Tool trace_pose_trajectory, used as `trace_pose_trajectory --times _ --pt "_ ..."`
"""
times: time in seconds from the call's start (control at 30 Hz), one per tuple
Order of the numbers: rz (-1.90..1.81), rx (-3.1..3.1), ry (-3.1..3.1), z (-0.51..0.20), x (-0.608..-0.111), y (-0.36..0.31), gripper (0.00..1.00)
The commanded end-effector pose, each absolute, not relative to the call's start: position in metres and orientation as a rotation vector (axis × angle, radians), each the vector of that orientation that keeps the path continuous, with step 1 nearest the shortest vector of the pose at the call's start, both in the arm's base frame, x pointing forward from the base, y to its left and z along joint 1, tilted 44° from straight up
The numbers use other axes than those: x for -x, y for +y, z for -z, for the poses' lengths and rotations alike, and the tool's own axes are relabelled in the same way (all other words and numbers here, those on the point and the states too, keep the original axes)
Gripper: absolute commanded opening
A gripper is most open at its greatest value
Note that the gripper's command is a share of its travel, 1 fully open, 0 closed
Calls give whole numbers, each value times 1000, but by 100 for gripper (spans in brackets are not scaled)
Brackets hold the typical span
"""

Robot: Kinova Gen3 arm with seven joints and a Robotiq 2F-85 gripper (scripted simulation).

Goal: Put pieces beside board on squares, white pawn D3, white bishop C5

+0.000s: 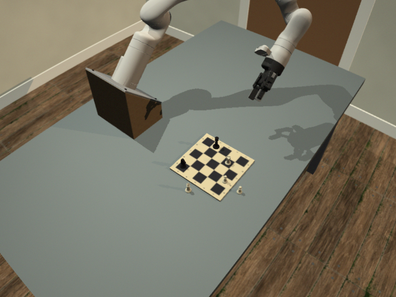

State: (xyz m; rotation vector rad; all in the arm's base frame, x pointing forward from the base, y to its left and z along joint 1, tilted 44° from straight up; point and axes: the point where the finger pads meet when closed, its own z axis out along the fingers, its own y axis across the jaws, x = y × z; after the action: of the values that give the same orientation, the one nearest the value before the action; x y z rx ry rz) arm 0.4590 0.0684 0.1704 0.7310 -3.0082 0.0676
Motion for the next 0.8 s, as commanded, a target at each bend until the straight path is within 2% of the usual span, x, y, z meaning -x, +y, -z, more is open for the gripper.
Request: trace_pose_trajectory --times 0.0,0.77 --pt "-68 -731 -3007 -170 -459 68 100" --pt "-87 -1032 -2899 -157 -460 100 100"
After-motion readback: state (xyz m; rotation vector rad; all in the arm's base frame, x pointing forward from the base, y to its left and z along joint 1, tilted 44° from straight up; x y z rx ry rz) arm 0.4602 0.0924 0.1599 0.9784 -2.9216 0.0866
